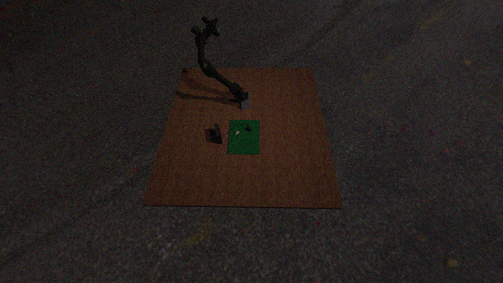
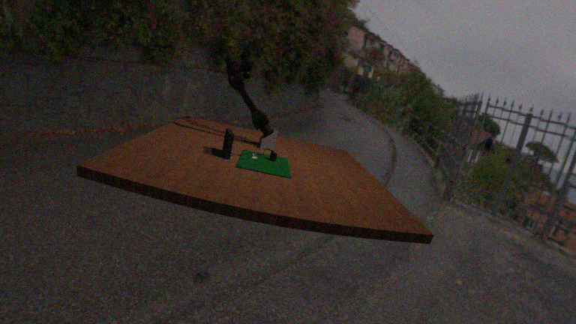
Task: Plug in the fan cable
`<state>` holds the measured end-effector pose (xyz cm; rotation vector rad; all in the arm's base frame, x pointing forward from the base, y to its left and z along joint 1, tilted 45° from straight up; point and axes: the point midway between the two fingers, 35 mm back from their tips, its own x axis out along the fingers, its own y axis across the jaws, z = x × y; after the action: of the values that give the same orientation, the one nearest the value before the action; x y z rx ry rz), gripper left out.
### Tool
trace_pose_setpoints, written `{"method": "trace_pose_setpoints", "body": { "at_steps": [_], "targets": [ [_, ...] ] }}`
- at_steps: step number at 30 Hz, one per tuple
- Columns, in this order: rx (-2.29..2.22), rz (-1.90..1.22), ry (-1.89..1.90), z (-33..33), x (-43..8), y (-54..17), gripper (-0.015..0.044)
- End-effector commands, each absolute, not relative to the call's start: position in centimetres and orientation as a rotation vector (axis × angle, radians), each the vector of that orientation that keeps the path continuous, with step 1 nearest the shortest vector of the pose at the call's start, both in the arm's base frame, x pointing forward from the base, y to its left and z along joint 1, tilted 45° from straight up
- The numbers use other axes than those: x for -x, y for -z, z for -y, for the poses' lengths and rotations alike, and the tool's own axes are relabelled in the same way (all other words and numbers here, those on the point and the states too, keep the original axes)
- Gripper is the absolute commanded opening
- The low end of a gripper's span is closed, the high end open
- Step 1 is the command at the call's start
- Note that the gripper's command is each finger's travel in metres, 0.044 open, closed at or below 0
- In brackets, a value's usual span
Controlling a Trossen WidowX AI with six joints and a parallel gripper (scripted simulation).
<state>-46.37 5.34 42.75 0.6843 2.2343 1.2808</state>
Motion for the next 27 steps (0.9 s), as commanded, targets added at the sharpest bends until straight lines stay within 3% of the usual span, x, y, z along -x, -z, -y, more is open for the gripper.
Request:
{"method": "trace_pose_setpoints", "body": {
  "at_steps": [1,6,17,27],
  "targets": [
    [-0.684,-2.234,-1.281,-5.3,46.4,-42.7,0.0026],
    [-0.627,-2.245,-1.325,-3.4,46.5,-42.8,0.0158],
    [-0.181,-2.287,-1.683,11.3,44.7,-42.8,0.044],
    [0.243,-2.263,-2.041,24.0,38.8,-42.9,0.044]
  ]
}}
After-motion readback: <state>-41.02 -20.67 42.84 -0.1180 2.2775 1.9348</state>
